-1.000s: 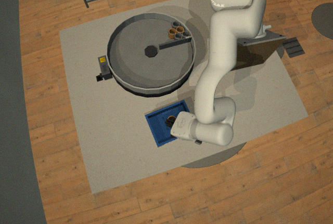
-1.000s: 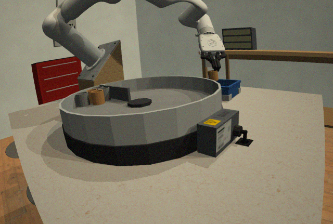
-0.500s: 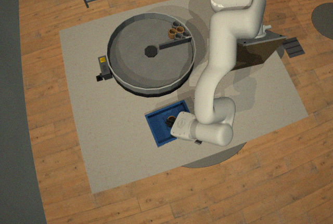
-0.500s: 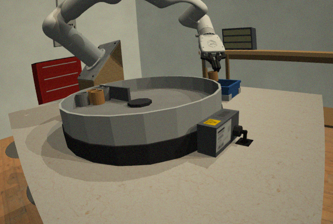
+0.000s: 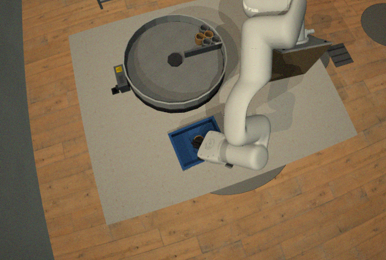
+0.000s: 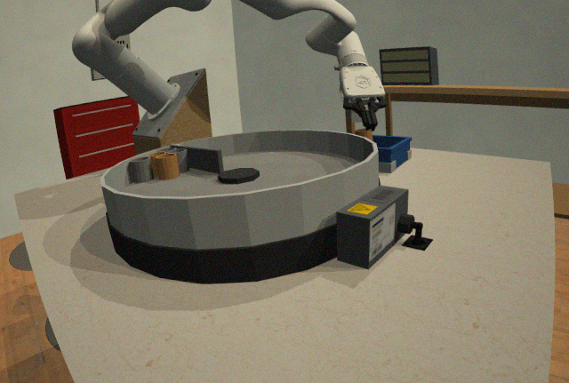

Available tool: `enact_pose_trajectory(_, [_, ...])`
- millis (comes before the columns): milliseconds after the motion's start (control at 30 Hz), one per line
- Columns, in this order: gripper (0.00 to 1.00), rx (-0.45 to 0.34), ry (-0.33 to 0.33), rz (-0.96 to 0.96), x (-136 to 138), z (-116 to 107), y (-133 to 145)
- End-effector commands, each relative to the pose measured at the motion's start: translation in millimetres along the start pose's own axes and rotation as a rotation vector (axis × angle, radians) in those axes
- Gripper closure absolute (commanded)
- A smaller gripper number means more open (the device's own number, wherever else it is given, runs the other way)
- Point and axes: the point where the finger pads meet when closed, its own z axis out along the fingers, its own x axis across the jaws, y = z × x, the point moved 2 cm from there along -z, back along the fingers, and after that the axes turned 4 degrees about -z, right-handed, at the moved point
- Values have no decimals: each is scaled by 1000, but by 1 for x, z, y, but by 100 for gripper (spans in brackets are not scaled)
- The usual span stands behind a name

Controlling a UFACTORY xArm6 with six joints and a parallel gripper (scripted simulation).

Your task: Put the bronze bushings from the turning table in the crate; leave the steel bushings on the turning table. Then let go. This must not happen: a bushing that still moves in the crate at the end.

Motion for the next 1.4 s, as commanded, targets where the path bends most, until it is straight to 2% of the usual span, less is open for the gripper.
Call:
enact_pose_trajectory(0, [100,0,3,4,2,5,-3])
enact_pose_trajectory(467, [100,0,3,4,2,15,-12])
enact_pose_trajectory(1367, [100,0,3,4,3,16,-13])
